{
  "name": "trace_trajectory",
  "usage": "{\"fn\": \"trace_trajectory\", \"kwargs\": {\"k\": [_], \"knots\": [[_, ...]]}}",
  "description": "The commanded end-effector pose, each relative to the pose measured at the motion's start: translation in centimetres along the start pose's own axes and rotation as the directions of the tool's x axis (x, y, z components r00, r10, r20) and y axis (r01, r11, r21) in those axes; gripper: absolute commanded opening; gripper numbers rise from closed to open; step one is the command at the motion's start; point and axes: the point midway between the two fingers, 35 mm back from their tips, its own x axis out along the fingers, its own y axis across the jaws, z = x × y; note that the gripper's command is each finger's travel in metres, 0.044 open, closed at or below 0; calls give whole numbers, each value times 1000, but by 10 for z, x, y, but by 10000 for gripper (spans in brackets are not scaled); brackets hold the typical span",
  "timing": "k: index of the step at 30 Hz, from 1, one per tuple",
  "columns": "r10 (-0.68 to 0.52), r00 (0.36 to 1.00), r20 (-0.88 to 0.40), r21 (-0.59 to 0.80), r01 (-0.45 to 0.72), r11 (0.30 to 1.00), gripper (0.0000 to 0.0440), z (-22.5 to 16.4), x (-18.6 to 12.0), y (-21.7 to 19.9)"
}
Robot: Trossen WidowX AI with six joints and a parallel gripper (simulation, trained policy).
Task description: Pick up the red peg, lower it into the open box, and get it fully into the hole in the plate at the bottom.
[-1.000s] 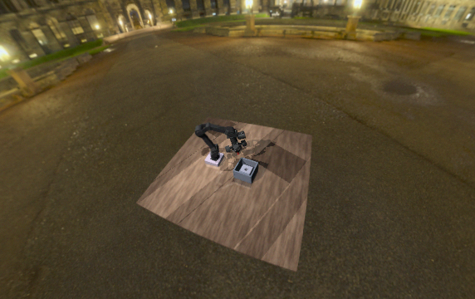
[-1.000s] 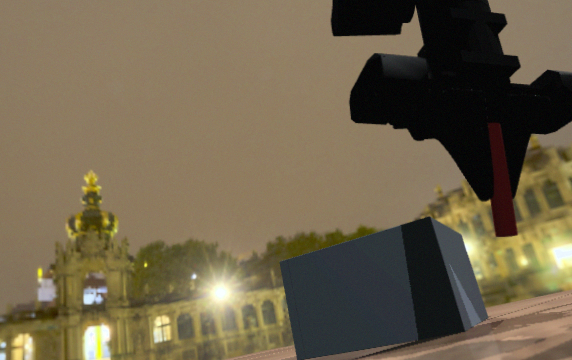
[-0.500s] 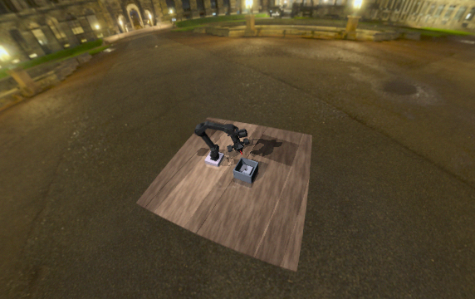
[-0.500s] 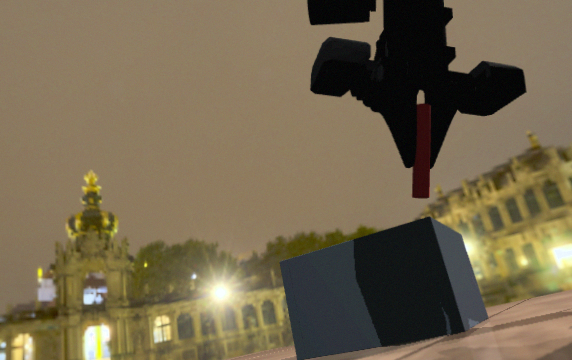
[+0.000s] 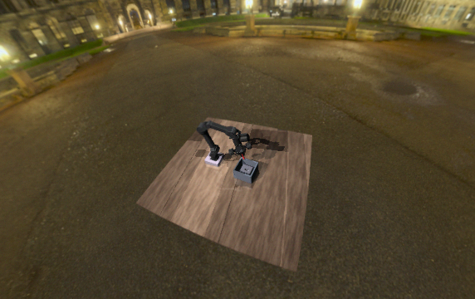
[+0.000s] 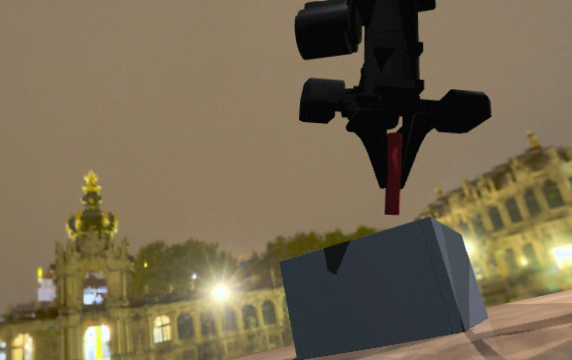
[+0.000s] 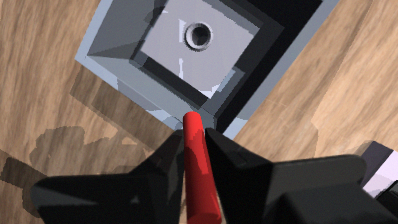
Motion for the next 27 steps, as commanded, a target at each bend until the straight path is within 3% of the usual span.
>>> {"fn": "trace_trajectory", "kwargs": {"k": [1, 27], "knots": [[4, 1000, 20, 22, -4, 1000, 0, 15, 3, 2], [-52, 999, -10, 124, 52, 991, 21, 62, 52, -3]]}}
